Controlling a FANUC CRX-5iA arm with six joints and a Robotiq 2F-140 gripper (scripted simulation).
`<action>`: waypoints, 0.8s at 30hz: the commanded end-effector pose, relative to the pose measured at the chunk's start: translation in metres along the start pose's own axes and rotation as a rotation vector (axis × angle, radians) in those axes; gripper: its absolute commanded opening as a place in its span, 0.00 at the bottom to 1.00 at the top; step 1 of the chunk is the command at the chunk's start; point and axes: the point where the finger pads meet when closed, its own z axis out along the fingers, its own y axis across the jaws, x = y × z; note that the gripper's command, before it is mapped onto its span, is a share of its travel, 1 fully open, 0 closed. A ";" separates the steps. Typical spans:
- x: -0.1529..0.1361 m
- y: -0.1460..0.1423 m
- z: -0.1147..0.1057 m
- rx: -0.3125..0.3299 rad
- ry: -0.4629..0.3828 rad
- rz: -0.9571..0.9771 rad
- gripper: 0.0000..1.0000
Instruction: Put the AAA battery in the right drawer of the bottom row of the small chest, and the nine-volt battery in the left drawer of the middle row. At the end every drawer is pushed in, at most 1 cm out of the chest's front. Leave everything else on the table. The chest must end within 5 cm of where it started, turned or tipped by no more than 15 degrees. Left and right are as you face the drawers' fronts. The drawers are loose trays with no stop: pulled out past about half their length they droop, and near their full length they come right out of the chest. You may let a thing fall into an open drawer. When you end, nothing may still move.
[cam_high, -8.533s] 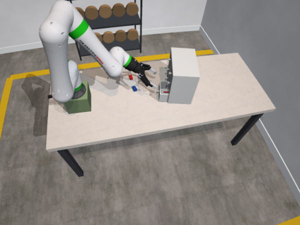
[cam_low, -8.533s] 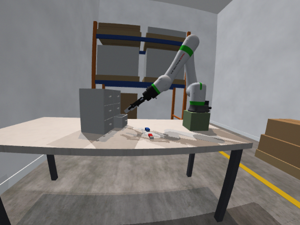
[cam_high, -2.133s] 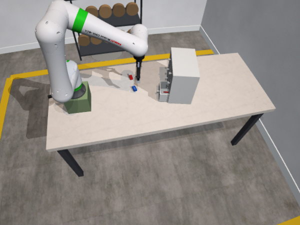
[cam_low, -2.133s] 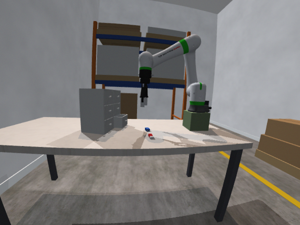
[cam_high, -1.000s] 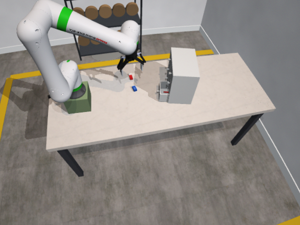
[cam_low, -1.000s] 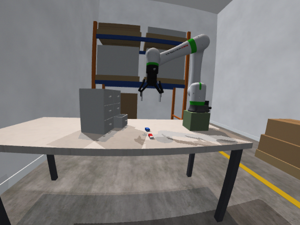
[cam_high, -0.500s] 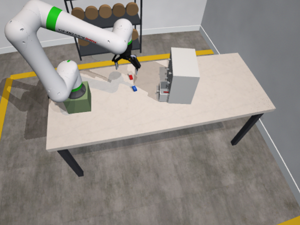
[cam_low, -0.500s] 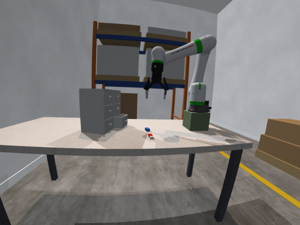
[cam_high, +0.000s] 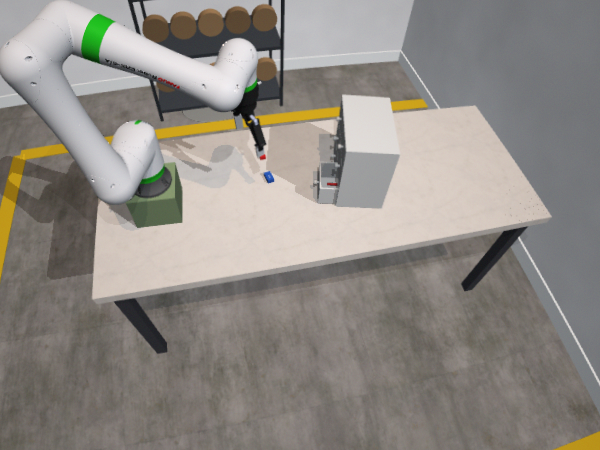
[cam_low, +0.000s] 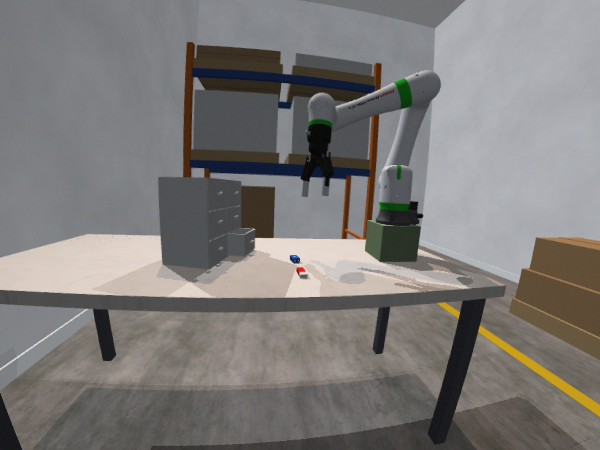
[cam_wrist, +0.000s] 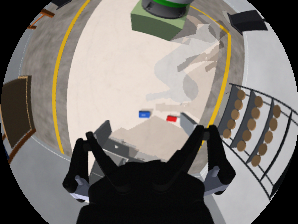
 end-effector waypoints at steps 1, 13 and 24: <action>-0.002 0.002 0.001 0.041 0.028 0.275 1.00; -0.046 0.079 0.050 -0.236 -0.095 0.409 1.00; -0.109 0.121 0.061 -0.416 -0.408 0.299 1.00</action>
